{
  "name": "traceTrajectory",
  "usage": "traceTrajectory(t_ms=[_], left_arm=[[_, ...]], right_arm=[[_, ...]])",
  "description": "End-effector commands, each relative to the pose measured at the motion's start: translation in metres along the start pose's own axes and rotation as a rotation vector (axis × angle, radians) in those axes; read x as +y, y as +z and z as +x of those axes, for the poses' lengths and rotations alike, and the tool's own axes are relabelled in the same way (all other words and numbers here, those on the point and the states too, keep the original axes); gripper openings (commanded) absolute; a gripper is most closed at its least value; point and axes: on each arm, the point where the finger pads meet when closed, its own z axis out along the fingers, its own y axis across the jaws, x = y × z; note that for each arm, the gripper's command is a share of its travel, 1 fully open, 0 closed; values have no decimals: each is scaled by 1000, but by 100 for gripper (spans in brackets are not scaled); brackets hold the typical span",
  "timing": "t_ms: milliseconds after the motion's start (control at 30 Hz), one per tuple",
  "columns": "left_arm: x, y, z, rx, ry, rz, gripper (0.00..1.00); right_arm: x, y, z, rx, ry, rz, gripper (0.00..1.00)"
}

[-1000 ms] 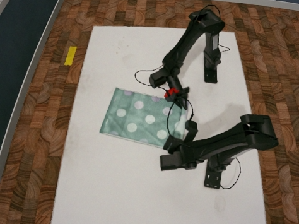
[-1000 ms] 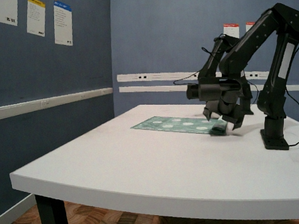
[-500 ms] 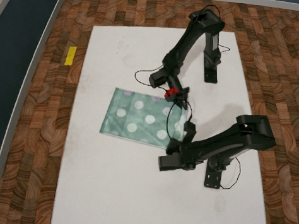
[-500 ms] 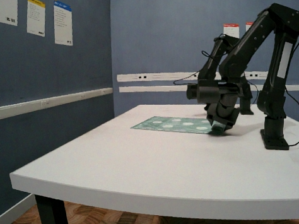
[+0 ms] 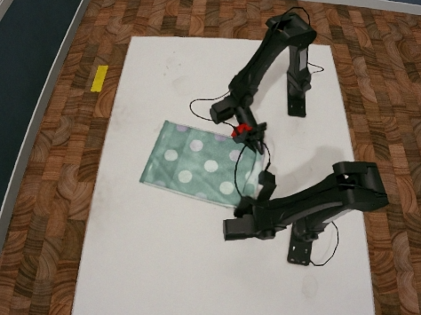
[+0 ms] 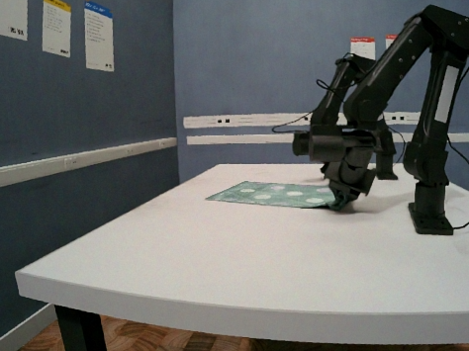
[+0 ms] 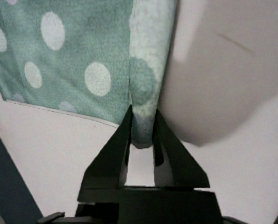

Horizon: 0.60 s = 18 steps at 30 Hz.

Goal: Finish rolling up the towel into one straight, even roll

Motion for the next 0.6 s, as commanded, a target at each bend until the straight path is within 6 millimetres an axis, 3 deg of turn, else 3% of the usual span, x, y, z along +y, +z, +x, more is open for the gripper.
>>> traceTrajectory(t_ms=[0,533,567], left_arm=[[-3,3,-4,-33,-13,-5,22],[-3,3,-4,-33,-13,-5,18],[-3,3,-4,-33,-13,-5,14]], right_arm=[[-6,0,0,12,11,7,12],[-6,0,0,12,11,7,12],[-6,0,0,12,11,7,12]])
